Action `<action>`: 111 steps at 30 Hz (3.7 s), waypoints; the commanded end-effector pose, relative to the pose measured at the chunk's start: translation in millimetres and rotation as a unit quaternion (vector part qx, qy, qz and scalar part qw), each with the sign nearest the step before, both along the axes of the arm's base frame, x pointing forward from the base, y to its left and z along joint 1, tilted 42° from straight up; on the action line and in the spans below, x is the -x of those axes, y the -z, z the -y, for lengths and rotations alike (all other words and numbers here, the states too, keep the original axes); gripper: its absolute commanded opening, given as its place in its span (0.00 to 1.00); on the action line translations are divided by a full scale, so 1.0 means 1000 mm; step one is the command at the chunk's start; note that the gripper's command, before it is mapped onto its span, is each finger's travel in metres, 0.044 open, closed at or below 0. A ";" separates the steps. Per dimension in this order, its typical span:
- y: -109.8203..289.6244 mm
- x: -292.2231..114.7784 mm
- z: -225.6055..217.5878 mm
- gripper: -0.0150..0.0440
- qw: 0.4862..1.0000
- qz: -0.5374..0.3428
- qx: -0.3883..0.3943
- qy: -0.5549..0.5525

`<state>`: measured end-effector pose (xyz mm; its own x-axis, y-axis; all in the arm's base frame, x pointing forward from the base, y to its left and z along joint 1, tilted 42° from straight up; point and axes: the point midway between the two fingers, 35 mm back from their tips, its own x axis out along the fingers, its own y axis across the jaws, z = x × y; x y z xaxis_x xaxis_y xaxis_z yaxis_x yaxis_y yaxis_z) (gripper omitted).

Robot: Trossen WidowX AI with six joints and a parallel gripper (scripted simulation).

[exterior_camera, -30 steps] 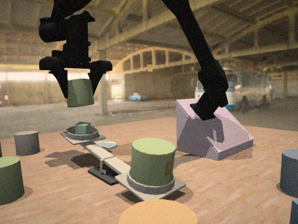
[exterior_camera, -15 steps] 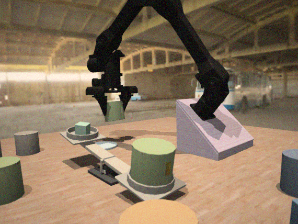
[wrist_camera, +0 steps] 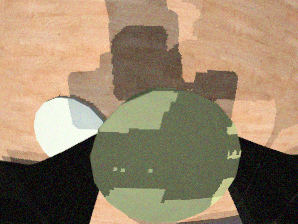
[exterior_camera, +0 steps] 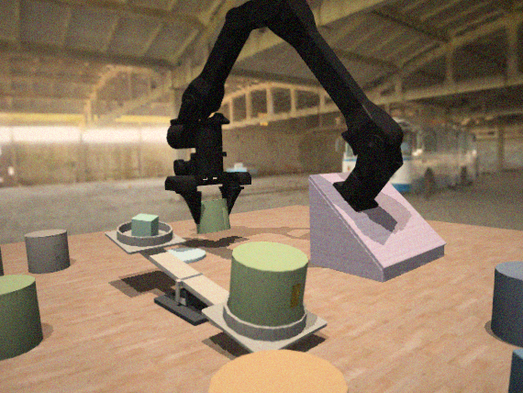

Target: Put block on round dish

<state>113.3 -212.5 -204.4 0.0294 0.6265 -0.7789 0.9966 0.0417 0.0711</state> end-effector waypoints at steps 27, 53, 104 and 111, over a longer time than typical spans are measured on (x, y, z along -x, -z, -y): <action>0.019 0.000 -0.018 0.70 1.000 -0.001 -0.004 0.000; -0.053 -0.047 0.012 0.69 0.996 0.055 0.011 -0.075; -0.132 -0.205 -0.090 0.69 0.937 0.226 -0.003 -0.265; -0.124 -0.205 -0.096 0.69 0.937 0.226 -0.003 -0.265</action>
